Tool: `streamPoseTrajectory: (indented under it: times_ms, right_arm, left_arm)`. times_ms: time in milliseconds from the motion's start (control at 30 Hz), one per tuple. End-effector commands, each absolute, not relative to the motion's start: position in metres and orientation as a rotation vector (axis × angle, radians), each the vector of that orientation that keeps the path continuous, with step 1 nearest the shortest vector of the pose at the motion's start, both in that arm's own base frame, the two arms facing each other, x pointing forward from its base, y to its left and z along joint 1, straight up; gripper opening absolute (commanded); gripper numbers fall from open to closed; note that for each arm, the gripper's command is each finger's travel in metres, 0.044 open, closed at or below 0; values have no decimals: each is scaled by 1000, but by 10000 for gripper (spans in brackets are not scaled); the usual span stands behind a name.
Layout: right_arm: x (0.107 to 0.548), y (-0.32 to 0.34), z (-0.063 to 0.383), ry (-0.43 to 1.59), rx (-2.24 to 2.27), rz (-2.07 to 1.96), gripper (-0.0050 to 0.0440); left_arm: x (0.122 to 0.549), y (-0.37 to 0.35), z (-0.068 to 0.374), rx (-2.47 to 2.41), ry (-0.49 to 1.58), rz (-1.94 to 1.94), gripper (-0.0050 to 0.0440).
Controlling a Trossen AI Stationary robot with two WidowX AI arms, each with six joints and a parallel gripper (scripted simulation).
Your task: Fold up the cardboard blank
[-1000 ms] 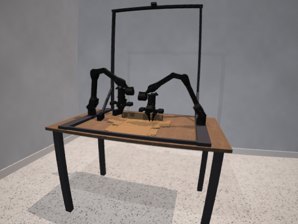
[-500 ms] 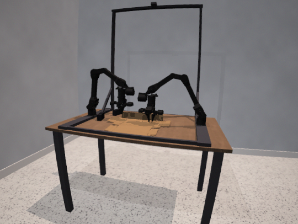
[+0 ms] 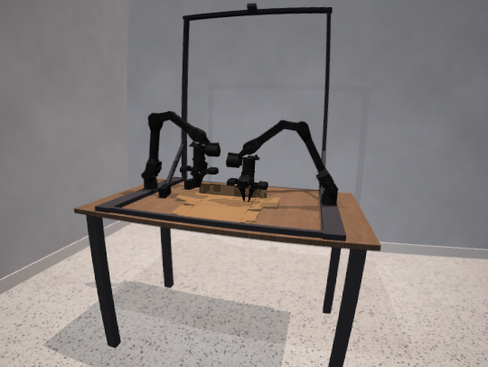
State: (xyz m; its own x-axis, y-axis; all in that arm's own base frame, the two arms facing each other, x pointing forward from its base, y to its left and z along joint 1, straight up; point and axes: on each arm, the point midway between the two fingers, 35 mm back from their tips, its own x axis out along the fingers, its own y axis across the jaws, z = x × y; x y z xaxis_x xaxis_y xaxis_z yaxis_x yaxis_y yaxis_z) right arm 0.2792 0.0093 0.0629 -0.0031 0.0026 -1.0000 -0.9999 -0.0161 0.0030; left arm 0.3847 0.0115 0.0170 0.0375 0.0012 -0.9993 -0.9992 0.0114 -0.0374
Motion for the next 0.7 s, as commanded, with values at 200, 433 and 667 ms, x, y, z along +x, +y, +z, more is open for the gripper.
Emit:
streamPoseTrajectory:
  times_ms: [200, 433, 667]
  right_arm:
    - [283, 10, 68, 1183, -1226, 1213, 0]
    - [282, 10, 64, 1183, -1226, 1213, 0]
    - [281, 10, 52, 1183, -1226, 1213, 0]
  left_arm:
    - [373, 11, 2, -1211, 1197, 1184, 96]
    - [373, 11, 2, -1211, 1197, 1184, 96]
    - [373, 11, 2, -1211, 1197, 1184, 96]
